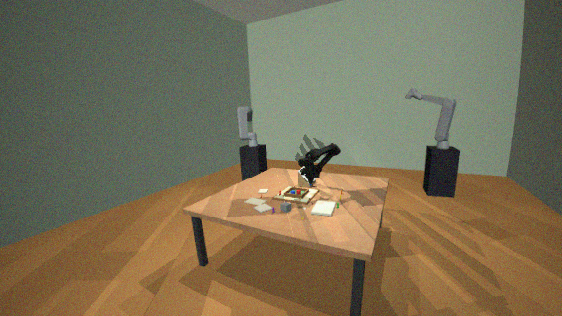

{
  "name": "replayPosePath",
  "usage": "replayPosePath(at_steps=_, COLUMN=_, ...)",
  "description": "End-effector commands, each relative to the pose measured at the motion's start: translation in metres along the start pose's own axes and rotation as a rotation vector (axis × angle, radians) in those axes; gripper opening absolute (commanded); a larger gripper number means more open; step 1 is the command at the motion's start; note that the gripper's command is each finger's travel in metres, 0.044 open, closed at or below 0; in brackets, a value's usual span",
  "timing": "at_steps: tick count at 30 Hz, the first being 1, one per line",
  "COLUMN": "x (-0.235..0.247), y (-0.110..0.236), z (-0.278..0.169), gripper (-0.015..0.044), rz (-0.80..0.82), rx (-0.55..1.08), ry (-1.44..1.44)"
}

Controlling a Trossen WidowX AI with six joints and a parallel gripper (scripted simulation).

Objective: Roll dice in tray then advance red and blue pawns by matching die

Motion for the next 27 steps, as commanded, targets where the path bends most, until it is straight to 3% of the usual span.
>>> replayPosePath(at_steps=1, x=-0.011, y=-0.006, z=-0.008, gripper=0.0, rz=-0.002, rx=-0.005, ry=0.017)
replayPosePath(at_steps=16, x=-0.055, y=-0.032, z=-0.03, gripper=0.0, rz=-0.008, rx=-0.004, ry=0.046)
replayPosePath(at_steps=27, x=-0.057, y=-0.058, z=-0.031, gripper=0.0, rz=-0.008, rx=-0.005, ry=0.048)
Point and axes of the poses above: the point midway between the two fingers, 35 mm back from their tips, its own y axis back along the fingers, its own x axis across the jaws, z = x × y, the point moved 4 cm from there along y, back along the fingers, and after that the axes turned 12 degrees about -y, right-handed, at the moved point
